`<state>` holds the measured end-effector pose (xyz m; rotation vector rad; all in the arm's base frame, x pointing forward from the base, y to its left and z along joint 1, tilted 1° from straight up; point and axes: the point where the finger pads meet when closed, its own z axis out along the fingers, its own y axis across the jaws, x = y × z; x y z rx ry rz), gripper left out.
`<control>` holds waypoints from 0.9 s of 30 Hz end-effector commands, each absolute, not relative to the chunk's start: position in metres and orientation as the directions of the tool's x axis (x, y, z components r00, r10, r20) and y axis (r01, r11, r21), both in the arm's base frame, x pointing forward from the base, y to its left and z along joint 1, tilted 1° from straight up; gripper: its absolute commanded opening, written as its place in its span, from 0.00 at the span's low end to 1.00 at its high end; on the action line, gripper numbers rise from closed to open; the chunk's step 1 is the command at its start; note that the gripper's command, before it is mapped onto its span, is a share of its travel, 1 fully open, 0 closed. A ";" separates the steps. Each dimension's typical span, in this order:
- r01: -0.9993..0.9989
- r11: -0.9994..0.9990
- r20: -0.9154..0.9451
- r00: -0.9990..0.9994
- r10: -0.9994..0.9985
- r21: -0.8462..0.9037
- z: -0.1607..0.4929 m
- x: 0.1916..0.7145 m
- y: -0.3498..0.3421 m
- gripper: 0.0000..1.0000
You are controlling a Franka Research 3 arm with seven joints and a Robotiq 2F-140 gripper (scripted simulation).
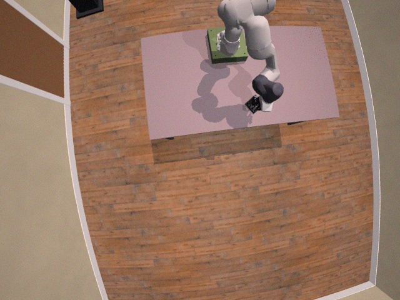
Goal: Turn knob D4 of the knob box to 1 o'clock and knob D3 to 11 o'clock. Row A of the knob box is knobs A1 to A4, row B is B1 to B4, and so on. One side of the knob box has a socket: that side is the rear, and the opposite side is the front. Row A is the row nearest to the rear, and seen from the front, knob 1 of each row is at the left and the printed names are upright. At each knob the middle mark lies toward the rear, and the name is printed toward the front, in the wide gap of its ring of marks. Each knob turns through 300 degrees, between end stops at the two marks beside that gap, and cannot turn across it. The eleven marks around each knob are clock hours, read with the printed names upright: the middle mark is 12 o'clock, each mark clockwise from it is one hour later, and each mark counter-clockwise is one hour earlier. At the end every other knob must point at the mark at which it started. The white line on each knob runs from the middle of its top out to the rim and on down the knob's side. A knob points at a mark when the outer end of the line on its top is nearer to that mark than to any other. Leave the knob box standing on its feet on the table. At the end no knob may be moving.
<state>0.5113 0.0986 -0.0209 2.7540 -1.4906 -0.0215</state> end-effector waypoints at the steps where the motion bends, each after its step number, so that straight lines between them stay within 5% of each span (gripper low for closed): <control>1: -0.832 -0.554 -0.007 0.554 -0.833 0.019 -0.021 0.511 0.098 0.12; 27: -0.832 -0.554 -0.007 0.554 -0.833 0.019 0.009 0.511 0.098 0.12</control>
